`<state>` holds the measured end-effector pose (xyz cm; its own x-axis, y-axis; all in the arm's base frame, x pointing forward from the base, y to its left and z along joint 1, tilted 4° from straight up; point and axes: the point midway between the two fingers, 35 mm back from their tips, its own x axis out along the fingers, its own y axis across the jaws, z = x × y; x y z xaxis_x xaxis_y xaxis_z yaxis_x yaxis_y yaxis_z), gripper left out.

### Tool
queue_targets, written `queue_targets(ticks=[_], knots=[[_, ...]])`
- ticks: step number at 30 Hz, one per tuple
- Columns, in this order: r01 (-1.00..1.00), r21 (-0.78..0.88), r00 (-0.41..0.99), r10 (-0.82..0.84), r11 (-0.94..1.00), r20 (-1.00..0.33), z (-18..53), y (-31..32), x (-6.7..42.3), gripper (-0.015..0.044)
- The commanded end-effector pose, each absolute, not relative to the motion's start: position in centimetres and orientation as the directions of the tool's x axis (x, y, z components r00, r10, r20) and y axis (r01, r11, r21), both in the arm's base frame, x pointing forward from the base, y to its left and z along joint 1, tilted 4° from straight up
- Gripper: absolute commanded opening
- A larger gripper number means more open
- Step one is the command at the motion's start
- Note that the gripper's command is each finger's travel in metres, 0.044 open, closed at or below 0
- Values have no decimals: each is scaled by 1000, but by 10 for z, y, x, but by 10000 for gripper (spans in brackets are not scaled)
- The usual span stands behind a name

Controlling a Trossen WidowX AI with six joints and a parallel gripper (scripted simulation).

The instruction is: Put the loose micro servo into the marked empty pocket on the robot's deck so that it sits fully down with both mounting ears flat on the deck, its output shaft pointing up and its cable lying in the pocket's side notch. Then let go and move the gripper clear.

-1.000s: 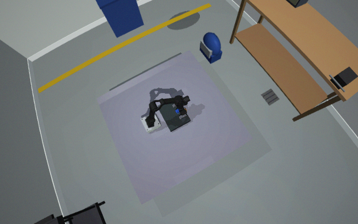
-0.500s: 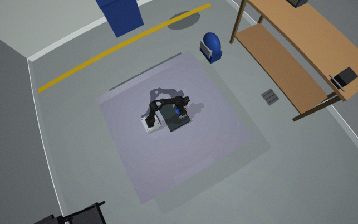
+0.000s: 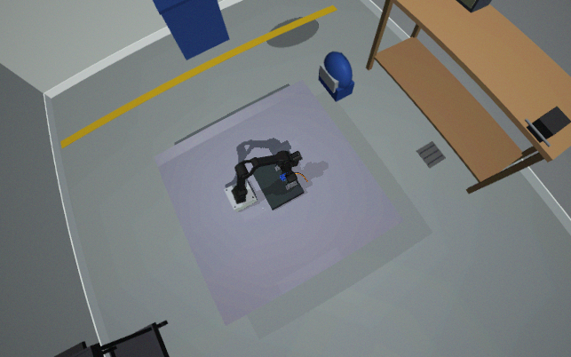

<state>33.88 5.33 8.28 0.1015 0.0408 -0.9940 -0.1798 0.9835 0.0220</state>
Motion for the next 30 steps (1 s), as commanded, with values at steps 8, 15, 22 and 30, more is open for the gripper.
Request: queue_targets(ticks=[8,15,22,30], knots=[[-178,21,87,37,984,-995,126,37,260,440],[-178,21,84,36,984,-996,135,31,230,440],[-176,20,94,37,984,-995,169,31,228,440],[-175,20,99,38,984,-994,187,30,225,440]])
